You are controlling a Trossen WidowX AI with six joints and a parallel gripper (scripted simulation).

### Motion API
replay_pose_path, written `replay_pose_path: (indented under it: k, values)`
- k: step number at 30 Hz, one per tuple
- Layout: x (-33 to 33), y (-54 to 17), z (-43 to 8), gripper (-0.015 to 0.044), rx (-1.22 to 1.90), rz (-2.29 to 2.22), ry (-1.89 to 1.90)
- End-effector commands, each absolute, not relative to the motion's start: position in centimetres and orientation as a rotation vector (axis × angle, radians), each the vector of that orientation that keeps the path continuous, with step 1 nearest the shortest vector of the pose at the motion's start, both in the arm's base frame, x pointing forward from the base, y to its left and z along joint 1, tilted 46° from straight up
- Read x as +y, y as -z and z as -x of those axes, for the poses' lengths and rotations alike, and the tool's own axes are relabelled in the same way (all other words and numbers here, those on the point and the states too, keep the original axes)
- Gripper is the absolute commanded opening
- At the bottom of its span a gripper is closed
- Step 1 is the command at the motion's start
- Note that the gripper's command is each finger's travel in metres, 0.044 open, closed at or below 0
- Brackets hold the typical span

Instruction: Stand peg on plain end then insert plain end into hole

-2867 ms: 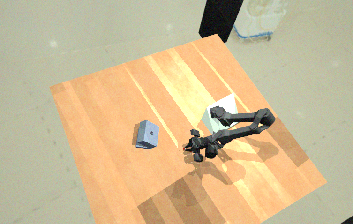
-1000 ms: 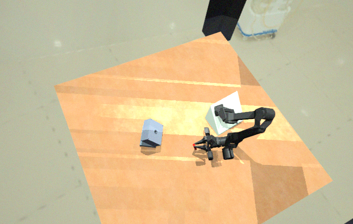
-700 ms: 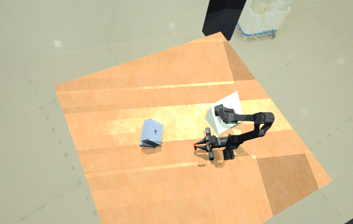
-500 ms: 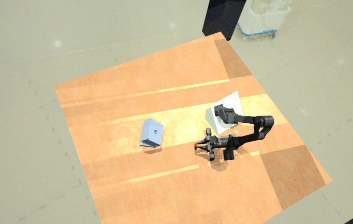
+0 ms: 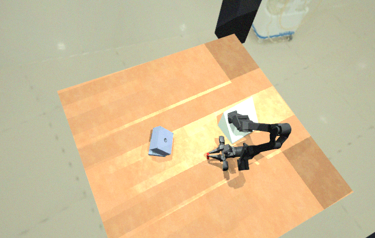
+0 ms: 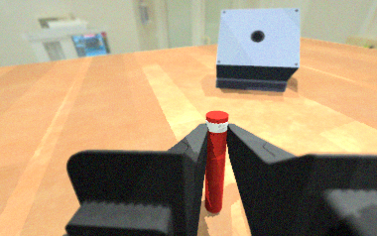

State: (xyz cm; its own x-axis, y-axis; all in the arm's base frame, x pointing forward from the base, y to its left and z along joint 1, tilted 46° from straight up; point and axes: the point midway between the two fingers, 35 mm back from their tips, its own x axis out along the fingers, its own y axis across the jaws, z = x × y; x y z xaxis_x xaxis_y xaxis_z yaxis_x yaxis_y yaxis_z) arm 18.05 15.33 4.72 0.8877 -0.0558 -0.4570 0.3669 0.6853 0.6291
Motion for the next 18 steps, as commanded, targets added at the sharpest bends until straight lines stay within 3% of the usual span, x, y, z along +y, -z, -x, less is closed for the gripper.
replay_pose_path:
  k: [1,18]
  values:
    - [15.46,-4.6,-18.03,0.005,0.426,-0.786,0.245]
    - [15.46,-4.41,-17.64,0.005,0.422,-0.775,0.247]
